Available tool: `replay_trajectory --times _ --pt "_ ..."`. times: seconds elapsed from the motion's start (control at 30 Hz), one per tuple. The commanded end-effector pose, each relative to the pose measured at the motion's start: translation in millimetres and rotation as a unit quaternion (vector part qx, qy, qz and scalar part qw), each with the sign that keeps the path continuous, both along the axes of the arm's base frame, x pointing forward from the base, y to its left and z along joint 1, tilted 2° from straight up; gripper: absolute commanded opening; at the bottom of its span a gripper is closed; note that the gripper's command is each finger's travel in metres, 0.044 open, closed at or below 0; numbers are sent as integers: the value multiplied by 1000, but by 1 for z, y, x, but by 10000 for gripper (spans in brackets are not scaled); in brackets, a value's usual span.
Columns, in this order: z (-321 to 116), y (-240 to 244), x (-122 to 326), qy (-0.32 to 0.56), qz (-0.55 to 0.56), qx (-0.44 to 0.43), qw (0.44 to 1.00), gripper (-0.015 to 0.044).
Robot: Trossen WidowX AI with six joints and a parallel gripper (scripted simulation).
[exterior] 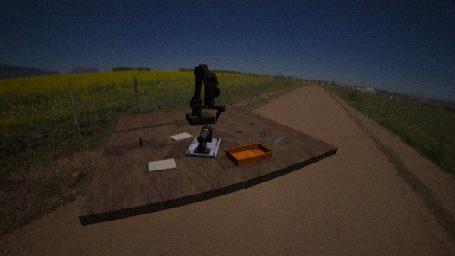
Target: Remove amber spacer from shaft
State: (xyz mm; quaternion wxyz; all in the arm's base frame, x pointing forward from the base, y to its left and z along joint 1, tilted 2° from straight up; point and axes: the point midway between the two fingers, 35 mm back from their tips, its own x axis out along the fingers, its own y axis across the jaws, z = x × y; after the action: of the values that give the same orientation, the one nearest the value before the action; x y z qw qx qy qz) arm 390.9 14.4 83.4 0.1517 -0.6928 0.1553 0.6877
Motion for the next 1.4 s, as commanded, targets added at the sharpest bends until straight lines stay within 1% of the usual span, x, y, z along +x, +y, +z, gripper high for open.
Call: replay_trajectory --times 0.0,1.13,1.2,1.37 --pt "-1 -1 2 5 21 8 1000 440" --pt "-1 -2 2 5 21 8 1000 440" --pt "-3 -2 2 -5 24 1 1000 440" --pt "-12 5 0 -88 37 -48 994 440"
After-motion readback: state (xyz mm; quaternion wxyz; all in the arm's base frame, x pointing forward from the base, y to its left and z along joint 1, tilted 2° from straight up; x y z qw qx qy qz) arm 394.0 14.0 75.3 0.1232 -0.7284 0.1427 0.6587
